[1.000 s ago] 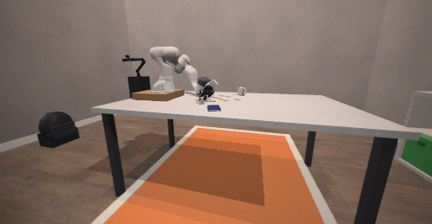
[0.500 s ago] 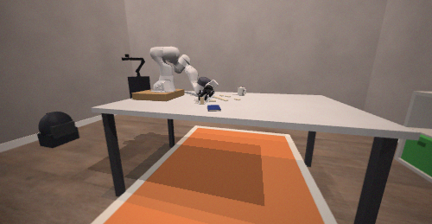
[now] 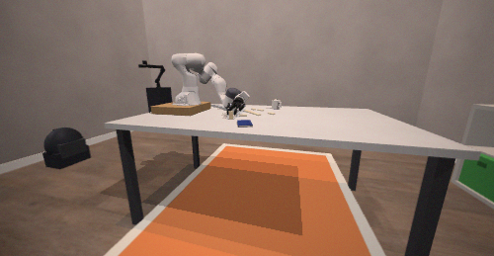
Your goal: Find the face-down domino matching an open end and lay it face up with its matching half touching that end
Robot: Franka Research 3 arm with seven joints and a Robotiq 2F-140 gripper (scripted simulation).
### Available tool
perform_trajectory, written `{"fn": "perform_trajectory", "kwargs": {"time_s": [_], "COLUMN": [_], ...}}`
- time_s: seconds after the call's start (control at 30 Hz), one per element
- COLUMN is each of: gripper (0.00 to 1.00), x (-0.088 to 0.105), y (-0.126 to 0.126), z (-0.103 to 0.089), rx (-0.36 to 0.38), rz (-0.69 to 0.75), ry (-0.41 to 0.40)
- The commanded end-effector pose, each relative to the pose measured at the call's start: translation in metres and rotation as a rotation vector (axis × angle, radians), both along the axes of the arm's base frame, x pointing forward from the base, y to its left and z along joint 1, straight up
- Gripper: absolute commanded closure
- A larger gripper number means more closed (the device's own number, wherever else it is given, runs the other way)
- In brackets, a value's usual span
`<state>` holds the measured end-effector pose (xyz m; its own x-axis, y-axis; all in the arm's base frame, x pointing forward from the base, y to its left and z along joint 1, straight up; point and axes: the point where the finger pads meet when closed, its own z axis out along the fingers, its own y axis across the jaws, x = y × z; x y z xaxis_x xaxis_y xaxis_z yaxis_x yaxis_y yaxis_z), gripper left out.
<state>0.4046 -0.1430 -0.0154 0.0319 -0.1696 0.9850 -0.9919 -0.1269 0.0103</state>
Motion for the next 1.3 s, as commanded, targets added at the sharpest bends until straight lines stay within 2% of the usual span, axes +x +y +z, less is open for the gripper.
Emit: {"fn": "perform_trajectory", "kwargs": {"time_s": [0.0,0.3,0.57,0.97,1.27], "gripper": [0.67,0.67,0.67,0.67,0.67], "x": [-0.001,-0.001,-0.002,-0.007,-0.008], "y": [-0.001,0.0,0.011,0.051,0.058], "z": [-0.001,0.0,0.009,0.043,0.049], "rx": [0.001,0.001,0.001,0.001,0.001], "rz": [-0.004,-0.004,-0.004,-0.004,-0.004], "ry": [-0.003,-0.003,-0.003,-0.003,-0.003]}}
